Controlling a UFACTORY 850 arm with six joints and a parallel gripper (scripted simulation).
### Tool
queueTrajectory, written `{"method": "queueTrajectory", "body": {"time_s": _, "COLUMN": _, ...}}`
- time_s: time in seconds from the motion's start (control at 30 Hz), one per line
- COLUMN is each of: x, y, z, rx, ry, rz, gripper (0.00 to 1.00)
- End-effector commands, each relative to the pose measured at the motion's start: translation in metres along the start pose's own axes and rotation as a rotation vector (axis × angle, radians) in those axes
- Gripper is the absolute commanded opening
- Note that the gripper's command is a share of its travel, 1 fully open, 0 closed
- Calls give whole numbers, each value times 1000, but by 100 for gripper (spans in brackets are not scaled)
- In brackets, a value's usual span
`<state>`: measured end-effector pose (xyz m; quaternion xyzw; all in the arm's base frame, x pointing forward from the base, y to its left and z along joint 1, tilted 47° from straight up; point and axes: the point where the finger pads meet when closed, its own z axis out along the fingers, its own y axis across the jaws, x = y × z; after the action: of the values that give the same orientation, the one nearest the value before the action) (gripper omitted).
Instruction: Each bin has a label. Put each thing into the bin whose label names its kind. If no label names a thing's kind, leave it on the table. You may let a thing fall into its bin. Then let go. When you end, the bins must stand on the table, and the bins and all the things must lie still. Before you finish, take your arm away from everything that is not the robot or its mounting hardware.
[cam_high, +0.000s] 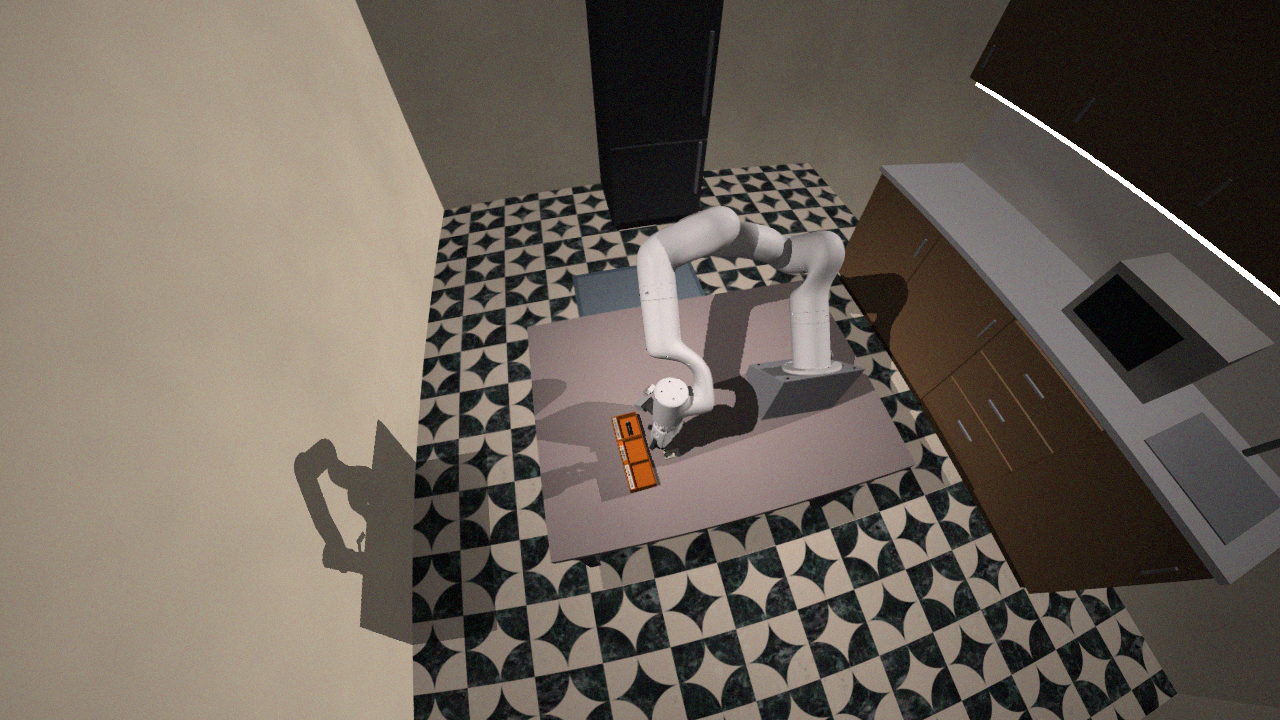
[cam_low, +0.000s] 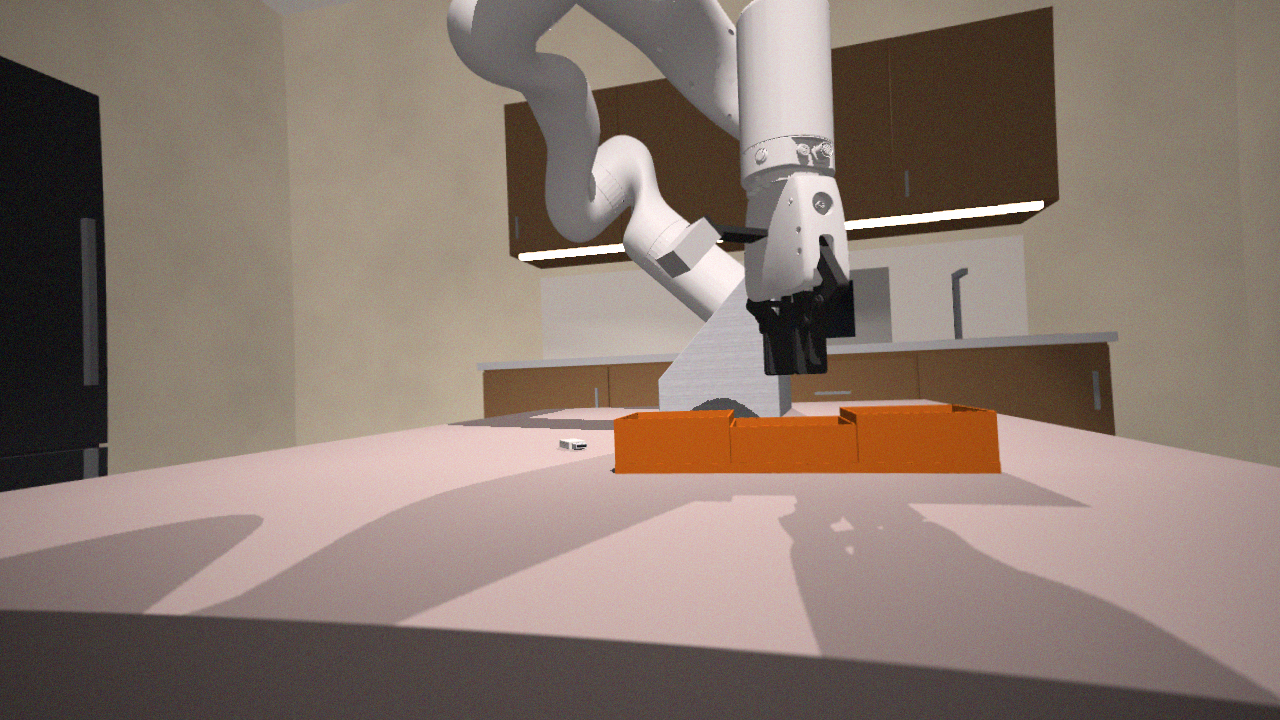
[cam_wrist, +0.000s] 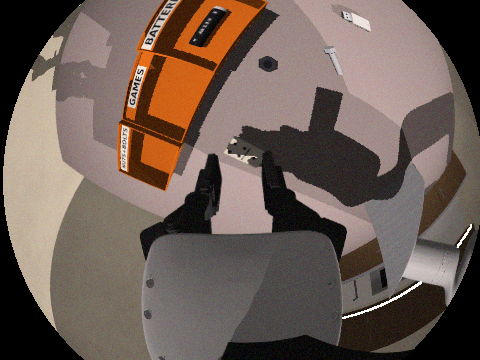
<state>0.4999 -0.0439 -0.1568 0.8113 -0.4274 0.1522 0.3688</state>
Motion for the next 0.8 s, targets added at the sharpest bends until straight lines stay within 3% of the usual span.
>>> {"method": "queueTrajectory", "body": {"time_s": 0.0, "x": -32, "y": 3, "z": -4, "rx": 1, "ry": -1, "rz": -156, "gripper": 41}}
{"method": "queueTrajectory", "body": {"time_s": 0.77, "x": -32, "y": 3, "z": -4, "rx": 12, "ry": 7, "rz": -793, "gripper": 41}}
